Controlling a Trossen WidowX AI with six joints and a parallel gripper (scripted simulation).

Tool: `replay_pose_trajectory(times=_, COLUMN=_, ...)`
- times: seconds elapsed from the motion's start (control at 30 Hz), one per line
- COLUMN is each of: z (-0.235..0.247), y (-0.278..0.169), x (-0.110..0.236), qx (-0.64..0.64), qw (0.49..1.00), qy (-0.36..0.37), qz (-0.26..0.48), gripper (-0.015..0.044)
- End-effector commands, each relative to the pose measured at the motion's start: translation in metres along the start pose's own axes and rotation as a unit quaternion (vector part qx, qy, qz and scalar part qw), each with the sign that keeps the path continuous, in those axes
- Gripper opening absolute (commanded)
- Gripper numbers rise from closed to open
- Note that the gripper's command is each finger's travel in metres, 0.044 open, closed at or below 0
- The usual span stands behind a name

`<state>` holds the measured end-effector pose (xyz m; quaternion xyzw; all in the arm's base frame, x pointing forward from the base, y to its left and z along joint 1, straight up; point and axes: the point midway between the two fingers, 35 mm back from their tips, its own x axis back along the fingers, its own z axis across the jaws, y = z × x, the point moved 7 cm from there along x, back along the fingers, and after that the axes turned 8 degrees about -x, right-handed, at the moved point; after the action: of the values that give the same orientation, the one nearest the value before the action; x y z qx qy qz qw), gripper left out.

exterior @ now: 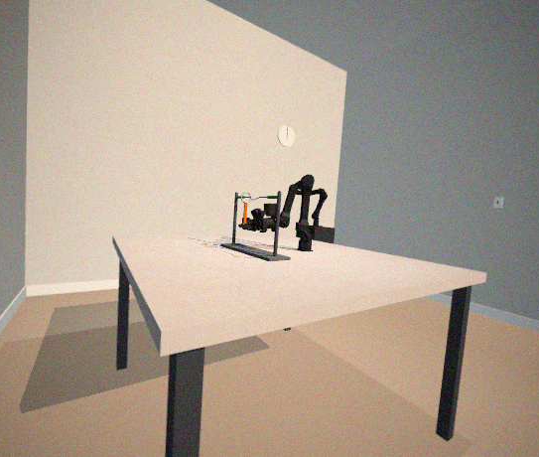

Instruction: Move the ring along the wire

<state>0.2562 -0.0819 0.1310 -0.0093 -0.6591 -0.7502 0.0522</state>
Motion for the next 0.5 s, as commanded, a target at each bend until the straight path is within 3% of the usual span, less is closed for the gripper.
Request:
replay_pose_trajectory(times=0.0, z=0.006, y=0.001, x=0.0, qx=-0.004, qw=1.0, qy=-0.004, qz=-0.003, gripper=-0.015)
replay_pose_trajectory(times=0.47, z=0.025, y=-0.002, x=0.0, qx=-0.014, qw=1.0, qy=-0.026, qz=-0.005, gripper=-0.015)
